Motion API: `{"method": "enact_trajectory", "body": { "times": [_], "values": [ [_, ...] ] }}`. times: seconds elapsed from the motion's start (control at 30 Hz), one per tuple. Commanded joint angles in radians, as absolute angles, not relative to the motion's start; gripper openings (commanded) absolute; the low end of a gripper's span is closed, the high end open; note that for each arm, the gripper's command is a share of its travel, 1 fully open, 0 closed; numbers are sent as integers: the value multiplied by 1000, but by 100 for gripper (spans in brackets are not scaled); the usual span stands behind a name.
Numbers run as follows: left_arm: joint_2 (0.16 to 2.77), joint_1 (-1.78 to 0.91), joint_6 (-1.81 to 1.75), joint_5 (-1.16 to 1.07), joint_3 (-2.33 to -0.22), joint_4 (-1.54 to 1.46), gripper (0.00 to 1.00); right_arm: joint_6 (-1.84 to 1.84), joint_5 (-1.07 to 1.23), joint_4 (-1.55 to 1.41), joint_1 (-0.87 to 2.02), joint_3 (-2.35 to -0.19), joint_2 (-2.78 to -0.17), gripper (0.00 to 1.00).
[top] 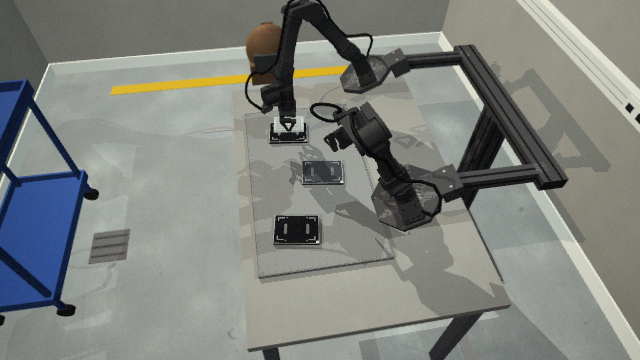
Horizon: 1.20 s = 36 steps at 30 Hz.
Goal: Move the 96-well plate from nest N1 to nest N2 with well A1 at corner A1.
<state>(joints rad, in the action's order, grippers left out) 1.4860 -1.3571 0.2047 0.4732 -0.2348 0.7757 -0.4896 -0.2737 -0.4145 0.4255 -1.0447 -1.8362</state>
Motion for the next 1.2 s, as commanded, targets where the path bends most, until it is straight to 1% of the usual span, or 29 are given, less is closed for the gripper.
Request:
{"method": "enact_trajectory", "body": {
  "times": [0.0,0.13,0.27,1.17],
  "values": [
    [1497,-1376,215,486,-226,803,100,-483,-273,-407,433,-1037,-1805,79],
    [1498,-1376,215,486,-227,803,100,-472,-262,-359,431,-1073,-1844,79],
    [1498,-1376,215,486,-227,804,100,-481,-271,-379,421,-1074,-1865,79],
    [1489,-1370,207,487,-236,805,100,-461,-262,-303,408,-1056,-1885,79]
  ]
}}
